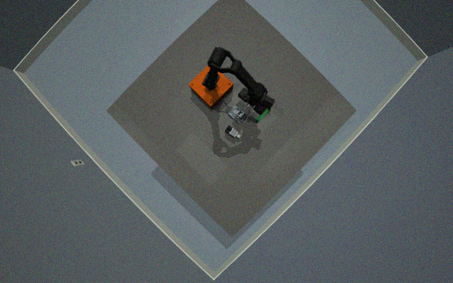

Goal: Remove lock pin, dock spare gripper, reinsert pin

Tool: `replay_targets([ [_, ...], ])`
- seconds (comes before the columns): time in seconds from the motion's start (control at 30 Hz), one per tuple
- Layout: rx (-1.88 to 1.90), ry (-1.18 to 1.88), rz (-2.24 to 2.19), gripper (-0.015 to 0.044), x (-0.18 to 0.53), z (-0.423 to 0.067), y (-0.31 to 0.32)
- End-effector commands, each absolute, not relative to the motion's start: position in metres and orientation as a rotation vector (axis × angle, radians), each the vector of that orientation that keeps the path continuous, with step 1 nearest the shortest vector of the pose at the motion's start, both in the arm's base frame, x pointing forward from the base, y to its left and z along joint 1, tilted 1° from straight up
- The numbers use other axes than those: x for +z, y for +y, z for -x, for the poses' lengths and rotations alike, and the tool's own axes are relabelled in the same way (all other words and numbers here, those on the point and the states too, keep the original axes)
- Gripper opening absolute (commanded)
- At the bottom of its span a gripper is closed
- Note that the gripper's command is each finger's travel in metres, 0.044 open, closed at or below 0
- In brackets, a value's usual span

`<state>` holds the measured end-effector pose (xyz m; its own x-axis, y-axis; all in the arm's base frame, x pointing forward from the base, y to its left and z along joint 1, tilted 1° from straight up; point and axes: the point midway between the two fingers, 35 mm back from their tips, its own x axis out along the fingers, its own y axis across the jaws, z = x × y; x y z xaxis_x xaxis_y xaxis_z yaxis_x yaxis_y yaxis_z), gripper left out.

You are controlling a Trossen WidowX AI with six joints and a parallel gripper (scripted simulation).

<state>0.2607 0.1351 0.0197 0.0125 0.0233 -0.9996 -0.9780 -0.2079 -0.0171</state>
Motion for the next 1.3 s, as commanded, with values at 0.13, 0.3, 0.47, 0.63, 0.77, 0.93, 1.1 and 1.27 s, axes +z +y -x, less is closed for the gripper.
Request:
replay_targets([
  [0.13,1.371,1.085,1.347,0.03,0.003,-0.257,0.135],
  [0.3,1.371,1.085,1.347,0.03,-0.005,-0.256,0.135],
  [0.47,1.372,1.085,1.347,0.03,-0.013,-0.255,0.135],
  [0.63,1.372,1.085,1.347,0.03,-0.016,-0.255,0.135],
  [0.77,1.372,1.085,1.347,0.03,-0.016,-0.255,0.135],
  [0.93,1.372,1.085,1.347,0.0221,-0.016,-0.255,0.135],
  [1.1,1.372,1.085,1.347,0.009,-0.016,-0.255,0.135],
  [1.27,1.372,1.085,1.347,0.0,-0.016,-0.255,0.135],
])
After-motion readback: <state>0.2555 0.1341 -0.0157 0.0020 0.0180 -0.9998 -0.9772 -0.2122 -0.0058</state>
